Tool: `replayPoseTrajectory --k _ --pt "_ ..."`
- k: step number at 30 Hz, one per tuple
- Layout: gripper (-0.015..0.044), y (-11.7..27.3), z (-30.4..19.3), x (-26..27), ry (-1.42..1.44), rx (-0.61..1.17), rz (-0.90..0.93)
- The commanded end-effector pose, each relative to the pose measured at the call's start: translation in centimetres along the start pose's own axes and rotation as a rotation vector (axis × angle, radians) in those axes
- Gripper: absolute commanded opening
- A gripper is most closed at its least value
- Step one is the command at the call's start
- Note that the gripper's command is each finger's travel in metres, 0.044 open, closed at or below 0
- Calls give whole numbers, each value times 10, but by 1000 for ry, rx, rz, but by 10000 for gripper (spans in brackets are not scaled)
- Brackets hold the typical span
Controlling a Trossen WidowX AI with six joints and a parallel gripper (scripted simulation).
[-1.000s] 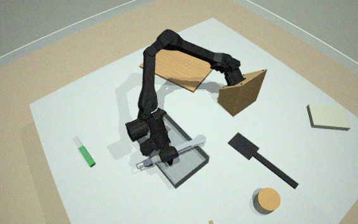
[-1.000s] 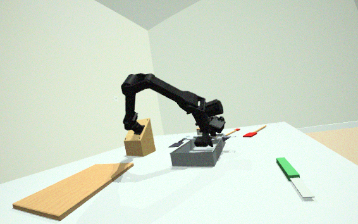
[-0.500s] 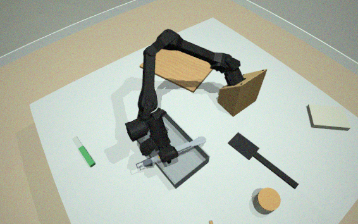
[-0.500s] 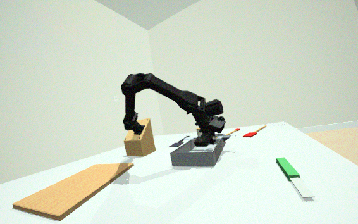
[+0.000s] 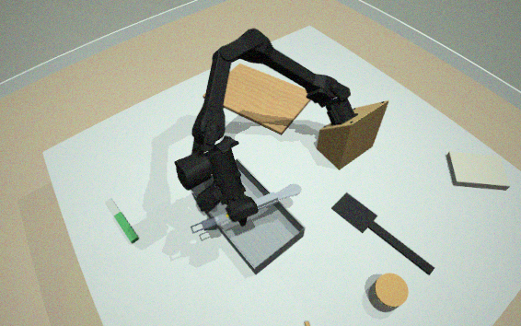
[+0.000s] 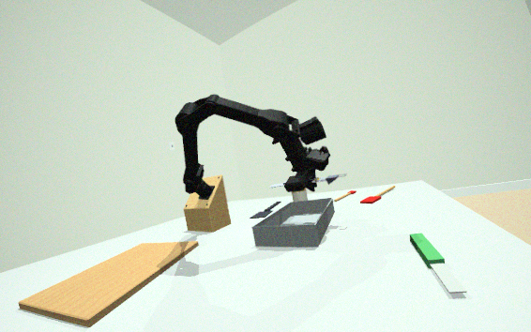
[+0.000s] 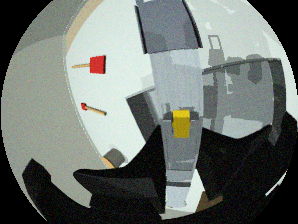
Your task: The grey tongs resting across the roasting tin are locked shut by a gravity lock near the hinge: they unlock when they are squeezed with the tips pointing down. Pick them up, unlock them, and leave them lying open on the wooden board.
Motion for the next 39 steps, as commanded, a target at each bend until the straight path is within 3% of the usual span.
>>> replayPoseTrajectory --k 1,10,29,39 --pt "-150 1 0 -1 -12 8 -2" --pt "-150 0 0 -1 -19 34 -54" --pt "-150 -2 3 5 -13 128 -493" --pt "-150 -5 -1 4 -4 143 -502"
Point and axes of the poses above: the point midway between the two fingers, 35 mm back from their tips, its own y axis back along the fingers, its own x axis across the jaws, z = x × y, the point moved 3 cm from there along y, back along the fingers, and after that the axes turned 13 degrees about y, right-handed, at the moved point
